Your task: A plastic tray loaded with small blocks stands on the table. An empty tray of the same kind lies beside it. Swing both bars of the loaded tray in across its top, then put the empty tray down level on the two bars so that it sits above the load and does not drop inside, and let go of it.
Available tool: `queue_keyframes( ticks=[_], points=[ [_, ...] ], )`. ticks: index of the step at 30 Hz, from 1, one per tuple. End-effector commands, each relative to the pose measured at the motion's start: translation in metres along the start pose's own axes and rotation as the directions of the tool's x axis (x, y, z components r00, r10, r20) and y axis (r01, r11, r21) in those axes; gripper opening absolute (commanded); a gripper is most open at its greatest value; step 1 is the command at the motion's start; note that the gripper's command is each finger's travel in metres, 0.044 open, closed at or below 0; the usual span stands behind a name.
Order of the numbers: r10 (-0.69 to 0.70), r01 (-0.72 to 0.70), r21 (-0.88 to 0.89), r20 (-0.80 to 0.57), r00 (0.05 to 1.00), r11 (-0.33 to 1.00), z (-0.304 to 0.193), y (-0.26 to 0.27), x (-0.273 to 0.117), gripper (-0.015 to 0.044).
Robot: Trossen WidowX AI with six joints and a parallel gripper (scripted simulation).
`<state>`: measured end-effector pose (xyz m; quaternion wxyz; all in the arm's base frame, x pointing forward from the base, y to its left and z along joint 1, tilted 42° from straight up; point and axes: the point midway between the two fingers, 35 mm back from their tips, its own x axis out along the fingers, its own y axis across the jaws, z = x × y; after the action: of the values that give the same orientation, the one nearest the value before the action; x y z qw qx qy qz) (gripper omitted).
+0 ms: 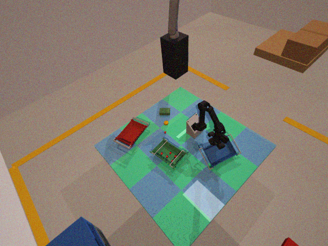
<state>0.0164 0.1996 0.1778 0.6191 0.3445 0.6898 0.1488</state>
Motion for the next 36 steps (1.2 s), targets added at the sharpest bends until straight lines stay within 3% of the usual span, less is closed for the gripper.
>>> queue_keyframes(
  ticks=[1,36],
  points=[
    [0.03,-0.03,-0.007,-0.008,1.0,1.0,-0.002,0.005,-0.008,0.0],
    [0.035,-0.035,-0.009,-0.007,0.999,0.999,-0.015,0.061,-0.107,0.0]
  ],
)
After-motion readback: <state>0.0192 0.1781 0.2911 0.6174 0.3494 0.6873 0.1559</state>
